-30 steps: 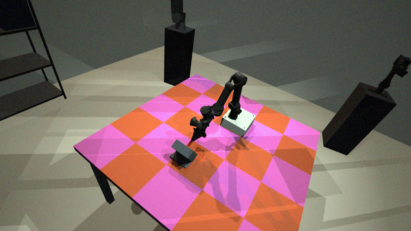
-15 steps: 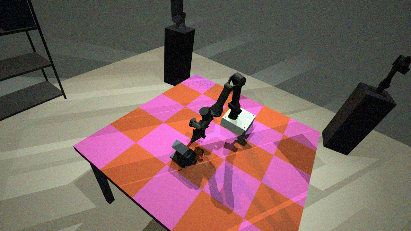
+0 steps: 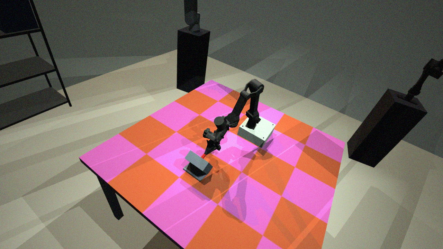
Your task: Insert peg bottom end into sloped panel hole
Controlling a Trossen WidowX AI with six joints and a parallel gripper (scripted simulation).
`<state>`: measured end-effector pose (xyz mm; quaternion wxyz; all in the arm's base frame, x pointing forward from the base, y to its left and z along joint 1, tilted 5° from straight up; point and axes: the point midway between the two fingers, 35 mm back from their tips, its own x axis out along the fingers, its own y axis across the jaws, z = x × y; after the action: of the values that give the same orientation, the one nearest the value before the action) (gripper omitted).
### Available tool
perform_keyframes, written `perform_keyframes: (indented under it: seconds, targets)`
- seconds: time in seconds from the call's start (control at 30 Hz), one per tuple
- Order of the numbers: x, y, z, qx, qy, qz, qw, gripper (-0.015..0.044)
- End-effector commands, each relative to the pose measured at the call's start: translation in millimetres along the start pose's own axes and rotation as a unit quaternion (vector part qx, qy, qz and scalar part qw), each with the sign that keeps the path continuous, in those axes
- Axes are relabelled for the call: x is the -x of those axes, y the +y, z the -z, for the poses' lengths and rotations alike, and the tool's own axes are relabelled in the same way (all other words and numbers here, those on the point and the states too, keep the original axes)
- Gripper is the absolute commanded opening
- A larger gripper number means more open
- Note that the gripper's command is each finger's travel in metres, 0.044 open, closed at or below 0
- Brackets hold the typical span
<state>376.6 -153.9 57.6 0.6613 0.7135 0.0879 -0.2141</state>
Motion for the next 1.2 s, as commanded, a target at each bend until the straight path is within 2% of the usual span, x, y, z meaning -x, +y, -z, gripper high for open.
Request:
perform_keyframes:
  seconds: [0.0,1.17]
  targets:
    - [-3.6,-0.7,-0.8,-0.002,-0.002,0.001,1.000,0.0000]
    - [-14.8,0.8,-0.3,0.000,0.000,-0.001,1.000,0.0000]
